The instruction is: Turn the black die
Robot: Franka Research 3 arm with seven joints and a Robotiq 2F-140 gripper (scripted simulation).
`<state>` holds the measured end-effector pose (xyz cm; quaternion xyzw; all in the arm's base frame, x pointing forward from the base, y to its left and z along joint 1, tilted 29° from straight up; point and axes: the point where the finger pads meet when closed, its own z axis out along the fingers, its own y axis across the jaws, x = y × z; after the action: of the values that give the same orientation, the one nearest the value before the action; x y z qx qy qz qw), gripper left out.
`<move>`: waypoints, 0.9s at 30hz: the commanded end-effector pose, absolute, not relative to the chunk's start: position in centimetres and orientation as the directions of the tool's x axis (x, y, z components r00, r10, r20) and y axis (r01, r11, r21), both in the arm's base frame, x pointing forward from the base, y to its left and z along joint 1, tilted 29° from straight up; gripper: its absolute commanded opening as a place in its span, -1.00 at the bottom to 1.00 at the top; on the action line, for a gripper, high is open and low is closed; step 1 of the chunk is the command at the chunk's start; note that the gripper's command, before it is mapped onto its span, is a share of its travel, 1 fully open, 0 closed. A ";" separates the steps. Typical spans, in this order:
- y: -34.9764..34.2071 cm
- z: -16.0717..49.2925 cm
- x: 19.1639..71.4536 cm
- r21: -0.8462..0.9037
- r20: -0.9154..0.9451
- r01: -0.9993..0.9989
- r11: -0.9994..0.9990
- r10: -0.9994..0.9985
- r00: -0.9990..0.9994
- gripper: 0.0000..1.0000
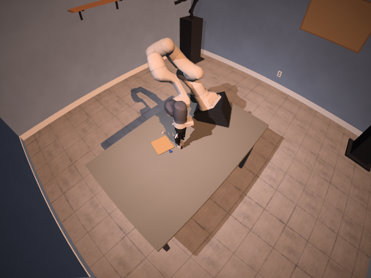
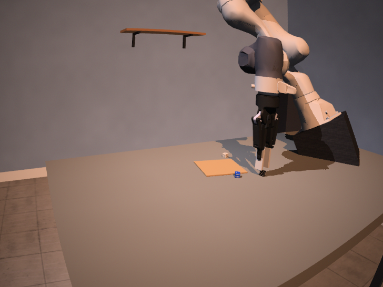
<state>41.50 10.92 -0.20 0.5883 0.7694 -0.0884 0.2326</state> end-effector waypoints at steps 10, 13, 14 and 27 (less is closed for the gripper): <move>11.0 -0.2 41.6 0.140 -0.460 0.947 0.290 0.866 -0.197 -0.63; 11.0 -0.2 41.6 0.140 -0.460 0.947 0.290 0.866 -0.197 -0.63; 11.0 -0.2 41.6 0.140 -0.460 0.947 0.290 0.866 -0.197 -0.63; 10.8 -0.8 41.7 0.140 -0.460 0.947 0.290 0.866 -0.197 -0.63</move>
<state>41.55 10.72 -0.69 0.5862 0.7709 -0.0903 0.2321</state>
